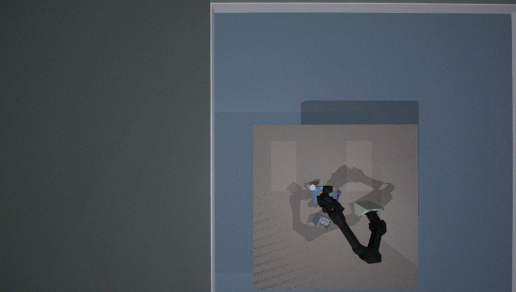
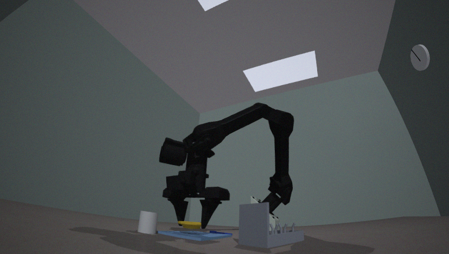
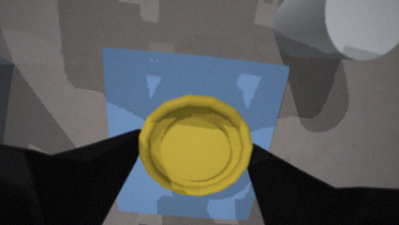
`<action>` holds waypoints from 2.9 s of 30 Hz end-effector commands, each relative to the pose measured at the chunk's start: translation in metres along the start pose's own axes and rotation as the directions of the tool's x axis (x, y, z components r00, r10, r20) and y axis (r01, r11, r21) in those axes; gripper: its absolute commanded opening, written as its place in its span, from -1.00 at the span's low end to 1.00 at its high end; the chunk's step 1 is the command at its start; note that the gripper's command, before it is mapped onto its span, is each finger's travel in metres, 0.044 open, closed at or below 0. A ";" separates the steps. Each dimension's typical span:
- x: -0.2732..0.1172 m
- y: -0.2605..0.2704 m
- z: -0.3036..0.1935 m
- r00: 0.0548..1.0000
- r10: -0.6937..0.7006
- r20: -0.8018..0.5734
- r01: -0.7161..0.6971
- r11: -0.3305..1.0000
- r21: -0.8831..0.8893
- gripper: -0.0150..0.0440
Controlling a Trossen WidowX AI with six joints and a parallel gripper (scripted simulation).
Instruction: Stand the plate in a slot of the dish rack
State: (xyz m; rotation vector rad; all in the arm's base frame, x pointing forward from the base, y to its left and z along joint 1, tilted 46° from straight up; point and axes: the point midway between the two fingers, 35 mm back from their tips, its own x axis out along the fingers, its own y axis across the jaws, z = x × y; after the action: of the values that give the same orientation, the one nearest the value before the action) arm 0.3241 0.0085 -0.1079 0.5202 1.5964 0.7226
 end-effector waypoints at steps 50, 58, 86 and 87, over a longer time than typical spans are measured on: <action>-0.167 0.040 0.011 1.000 -0.017 0.010 0.013 0.954 0.300 -0.49; -0.172 0.081 0.003 1.000 -0.026 0.016 0.013 0.837 0.547 -0.49; -0.166 0.205 -0.057 0.999 -0.036 0.037 -0.036 0.041 0.999 -0.49; -0.165 0.209 -0.060 0.999 -0.036 0.038 -0.038 0.007 0.999 -0.49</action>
State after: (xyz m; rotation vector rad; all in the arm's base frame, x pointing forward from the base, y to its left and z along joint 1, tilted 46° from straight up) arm 0.2874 0.0215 0.1516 1.5179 1.8562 -0.6083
